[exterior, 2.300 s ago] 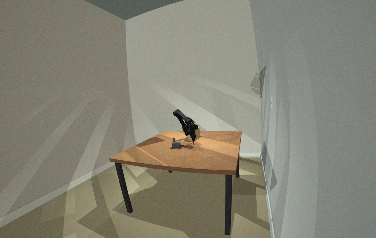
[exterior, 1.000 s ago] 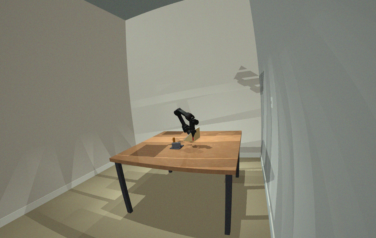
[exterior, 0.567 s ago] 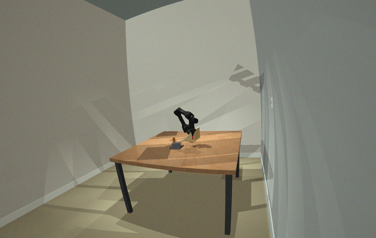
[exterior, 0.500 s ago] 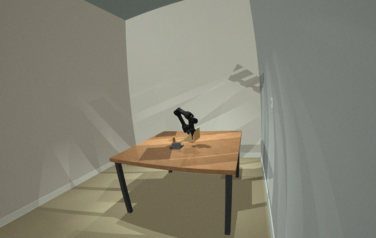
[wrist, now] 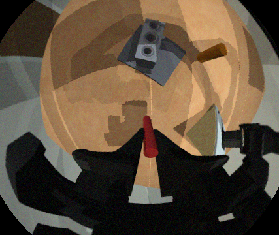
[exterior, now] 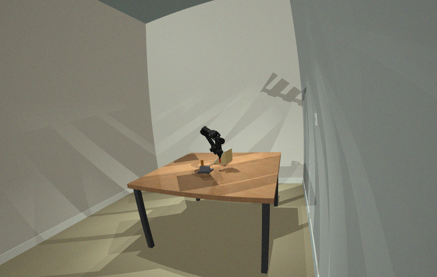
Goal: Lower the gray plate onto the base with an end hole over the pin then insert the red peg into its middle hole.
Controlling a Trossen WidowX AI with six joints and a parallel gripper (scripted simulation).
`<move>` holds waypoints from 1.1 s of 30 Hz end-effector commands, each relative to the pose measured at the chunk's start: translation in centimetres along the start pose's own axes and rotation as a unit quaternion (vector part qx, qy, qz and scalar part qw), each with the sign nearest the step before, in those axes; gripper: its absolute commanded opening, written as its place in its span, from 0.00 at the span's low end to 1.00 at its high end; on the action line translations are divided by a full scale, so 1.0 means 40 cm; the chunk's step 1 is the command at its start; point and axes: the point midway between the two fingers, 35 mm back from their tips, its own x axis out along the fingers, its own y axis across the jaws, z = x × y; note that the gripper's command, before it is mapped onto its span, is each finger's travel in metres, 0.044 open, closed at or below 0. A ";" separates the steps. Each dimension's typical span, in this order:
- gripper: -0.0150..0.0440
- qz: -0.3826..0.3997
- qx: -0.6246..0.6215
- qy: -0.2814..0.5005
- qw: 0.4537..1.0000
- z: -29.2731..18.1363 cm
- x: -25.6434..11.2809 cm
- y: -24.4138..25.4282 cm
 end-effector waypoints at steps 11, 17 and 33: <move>0.25 0.006 0.000 -0.001 1.000 0.107 -0.011 0.020; 0.25 0.006 0.000 -0.002 1.000 0.153 -0.012 0.024; 0.25 0.004 -0.001 -0.007 1.000 0.278 -0.010 0.029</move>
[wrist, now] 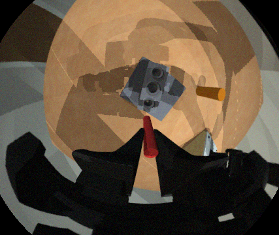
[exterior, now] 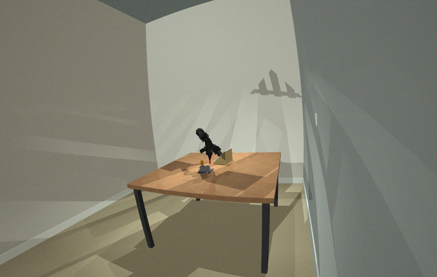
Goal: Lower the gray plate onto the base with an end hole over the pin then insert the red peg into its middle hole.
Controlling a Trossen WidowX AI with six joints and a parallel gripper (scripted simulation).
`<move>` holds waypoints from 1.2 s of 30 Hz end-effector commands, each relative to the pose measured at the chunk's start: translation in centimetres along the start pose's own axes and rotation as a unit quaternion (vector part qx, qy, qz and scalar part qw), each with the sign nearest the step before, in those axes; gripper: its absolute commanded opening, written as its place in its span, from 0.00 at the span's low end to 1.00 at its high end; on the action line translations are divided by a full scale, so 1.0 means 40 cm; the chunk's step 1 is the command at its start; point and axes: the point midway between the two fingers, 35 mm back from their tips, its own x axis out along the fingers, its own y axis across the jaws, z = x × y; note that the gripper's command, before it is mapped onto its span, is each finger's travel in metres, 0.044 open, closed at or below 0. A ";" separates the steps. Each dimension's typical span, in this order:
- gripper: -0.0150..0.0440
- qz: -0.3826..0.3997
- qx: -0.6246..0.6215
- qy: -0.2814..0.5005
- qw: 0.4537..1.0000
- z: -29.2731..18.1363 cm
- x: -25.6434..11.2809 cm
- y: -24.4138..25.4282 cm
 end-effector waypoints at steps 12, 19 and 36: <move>0.25 -0.001 0.002 -0.008 1.000 0.124 0.000 -0.007; 0.25 -0.003 0.002 -0.009 1.000 0.143 0.001 -0.010; 0.25 -0.003 0.002 -0.009 1.000 0.143 0.001 -0.010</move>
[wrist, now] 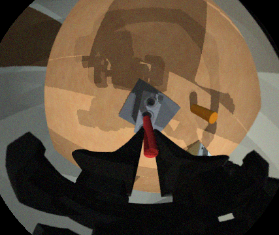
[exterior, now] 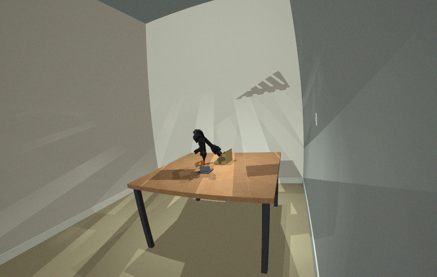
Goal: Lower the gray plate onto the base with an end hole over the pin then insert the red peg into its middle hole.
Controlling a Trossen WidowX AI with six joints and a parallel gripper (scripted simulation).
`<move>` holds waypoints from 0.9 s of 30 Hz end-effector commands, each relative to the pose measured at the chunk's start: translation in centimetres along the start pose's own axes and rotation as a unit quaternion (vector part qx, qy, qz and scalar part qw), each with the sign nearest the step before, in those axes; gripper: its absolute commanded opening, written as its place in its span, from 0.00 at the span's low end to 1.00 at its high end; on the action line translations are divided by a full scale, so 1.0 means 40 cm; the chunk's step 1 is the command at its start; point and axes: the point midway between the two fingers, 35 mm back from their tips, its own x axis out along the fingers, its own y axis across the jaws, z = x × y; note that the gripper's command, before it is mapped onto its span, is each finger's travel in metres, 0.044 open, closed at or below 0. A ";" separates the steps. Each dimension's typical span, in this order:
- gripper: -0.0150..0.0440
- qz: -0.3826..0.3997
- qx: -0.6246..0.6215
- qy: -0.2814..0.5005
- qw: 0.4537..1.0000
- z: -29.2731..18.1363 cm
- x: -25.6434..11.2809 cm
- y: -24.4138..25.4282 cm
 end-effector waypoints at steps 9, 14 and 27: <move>0.25 0.000 0.000 0.000 1.000 0.000 0.002 0.000; 0.25 0.000 0.000 -0.001 1.000 0.001 0.016 -0.002; 0.25 -0.001 -0.001 0.000 1.000 -0.002 0.037 -0.003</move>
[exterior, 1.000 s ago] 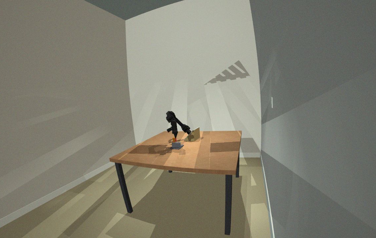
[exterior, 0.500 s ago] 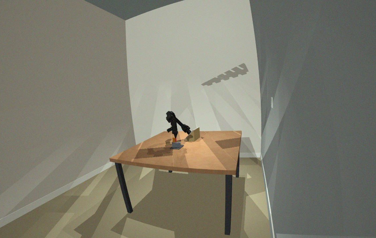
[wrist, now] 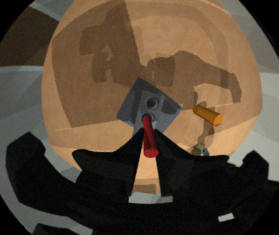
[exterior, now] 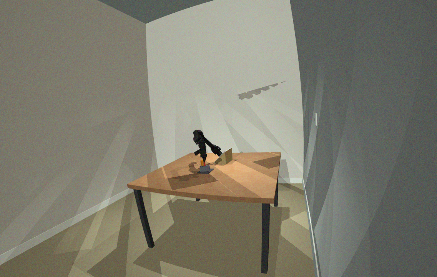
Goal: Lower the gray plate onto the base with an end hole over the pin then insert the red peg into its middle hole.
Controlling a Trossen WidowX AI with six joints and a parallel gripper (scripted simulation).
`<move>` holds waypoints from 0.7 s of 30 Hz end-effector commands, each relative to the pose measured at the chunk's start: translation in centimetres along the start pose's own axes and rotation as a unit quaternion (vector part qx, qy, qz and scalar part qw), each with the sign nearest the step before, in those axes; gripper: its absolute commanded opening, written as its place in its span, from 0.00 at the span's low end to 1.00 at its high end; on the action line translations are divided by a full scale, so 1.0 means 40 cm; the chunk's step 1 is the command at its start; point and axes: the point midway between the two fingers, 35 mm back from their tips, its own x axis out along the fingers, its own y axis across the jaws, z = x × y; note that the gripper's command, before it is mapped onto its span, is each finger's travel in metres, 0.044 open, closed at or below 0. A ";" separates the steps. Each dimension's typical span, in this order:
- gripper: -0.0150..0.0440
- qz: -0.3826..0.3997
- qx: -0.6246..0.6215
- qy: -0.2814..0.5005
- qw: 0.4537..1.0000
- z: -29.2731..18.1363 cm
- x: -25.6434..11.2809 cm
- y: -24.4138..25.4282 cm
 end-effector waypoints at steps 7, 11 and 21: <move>0.25 0.000 0.000 0.000 1.000 0.000 -0.002 0.000; 0.25 0.000 0.000 0.000 1.000 0.001 0.002 -0.001; 0.25 -0.001 0.001 0.000 1.000 0.001 0.003 -0.001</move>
